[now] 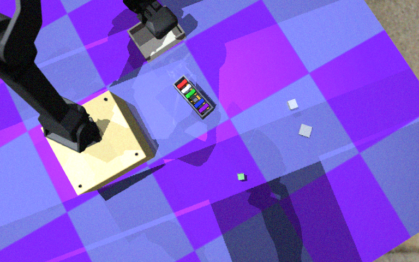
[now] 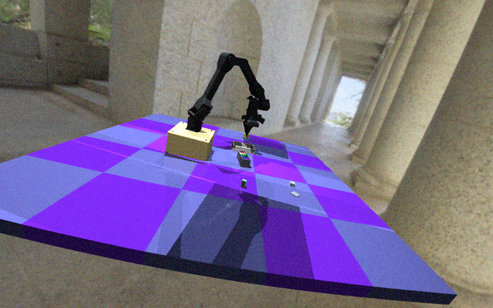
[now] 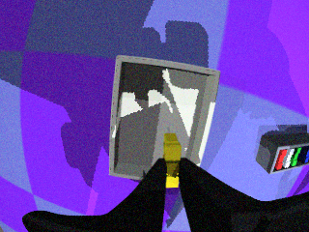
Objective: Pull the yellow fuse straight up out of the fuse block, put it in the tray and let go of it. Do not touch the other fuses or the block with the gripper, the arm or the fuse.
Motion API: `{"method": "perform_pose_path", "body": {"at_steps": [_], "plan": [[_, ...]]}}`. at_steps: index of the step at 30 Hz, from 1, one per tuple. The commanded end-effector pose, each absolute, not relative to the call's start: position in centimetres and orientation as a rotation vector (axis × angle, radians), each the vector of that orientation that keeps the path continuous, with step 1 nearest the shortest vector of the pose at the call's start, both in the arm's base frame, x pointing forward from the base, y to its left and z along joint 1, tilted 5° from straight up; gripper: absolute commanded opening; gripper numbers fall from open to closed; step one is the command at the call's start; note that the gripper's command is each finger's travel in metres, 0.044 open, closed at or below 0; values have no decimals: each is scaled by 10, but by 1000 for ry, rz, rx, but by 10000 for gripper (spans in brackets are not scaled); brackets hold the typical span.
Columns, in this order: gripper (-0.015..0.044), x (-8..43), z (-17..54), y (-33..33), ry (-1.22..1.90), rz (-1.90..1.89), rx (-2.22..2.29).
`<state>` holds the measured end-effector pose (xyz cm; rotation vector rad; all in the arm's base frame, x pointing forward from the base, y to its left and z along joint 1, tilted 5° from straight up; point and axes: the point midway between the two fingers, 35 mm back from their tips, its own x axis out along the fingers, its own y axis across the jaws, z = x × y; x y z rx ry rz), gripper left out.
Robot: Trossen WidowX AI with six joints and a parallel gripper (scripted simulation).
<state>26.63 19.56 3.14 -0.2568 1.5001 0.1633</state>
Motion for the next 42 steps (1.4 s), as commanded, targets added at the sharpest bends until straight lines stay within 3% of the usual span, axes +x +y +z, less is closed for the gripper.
{"method": "perform_pose_path", "body": {"at_steps": [1, 32, 42], "plan": [[0, 265, 29, 199, 1505, 150, -253], [0, 268, -10, 197, 1505, 149, -253], [262, 269, -7, 198, 1500, 153, -246]]}}
